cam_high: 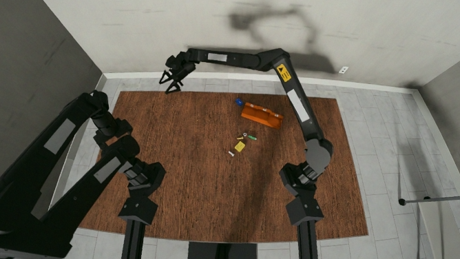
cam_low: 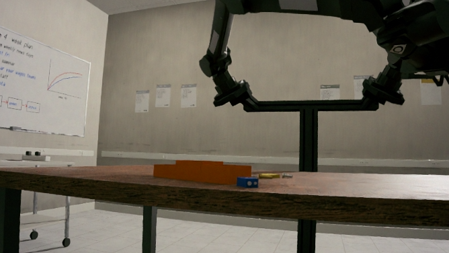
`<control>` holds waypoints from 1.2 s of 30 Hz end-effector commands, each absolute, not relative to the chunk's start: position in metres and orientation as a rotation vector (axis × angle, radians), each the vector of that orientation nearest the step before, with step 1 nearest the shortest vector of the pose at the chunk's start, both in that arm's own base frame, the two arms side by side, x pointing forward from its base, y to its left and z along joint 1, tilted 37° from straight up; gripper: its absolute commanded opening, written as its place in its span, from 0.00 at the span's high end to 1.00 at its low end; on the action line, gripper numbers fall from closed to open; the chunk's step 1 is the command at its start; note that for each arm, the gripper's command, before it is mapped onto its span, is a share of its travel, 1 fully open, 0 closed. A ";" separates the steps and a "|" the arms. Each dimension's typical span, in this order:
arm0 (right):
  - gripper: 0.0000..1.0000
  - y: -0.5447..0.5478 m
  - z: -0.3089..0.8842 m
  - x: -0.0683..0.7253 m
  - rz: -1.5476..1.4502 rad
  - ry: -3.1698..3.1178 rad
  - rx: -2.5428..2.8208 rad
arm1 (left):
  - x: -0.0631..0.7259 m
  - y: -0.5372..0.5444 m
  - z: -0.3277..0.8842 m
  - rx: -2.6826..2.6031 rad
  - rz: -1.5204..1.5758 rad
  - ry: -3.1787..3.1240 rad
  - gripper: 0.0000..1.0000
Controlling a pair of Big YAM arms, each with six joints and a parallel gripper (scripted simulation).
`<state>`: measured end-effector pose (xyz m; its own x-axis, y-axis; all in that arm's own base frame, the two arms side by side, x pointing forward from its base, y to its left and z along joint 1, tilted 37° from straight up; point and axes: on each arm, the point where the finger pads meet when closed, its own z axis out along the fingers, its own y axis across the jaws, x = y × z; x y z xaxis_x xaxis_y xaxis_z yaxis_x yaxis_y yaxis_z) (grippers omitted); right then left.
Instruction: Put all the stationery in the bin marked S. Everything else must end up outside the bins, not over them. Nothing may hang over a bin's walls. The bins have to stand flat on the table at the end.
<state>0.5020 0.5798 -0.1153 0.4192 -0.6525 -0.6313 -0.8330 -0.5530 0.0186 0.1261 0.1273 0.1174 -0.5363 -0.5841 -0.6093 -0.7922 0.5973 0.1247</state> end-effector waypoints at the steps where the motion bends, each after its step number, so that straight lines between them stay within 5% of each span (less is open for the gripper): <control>1: 0.00 0.586 -0.108 0.501 0.854 1.270 -2.380 | 0.121 0.126 0.112 -1.071 0.550 2.337 0.00; 36: 0.00 0.586 -0.108 0.501 0.854 1.270 -2.380 | 0.145 0.091 0.106 -0.747 0.462 2.441 0.00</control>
<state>0.5020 0.5798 -0.1153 0.4192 -0.6525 -0.6313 -0.8330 -0.5530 0.0186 0.1455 0.0952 0.1120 -0.6805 -0.4274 -0.5951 -0.6173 0.7721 0.1513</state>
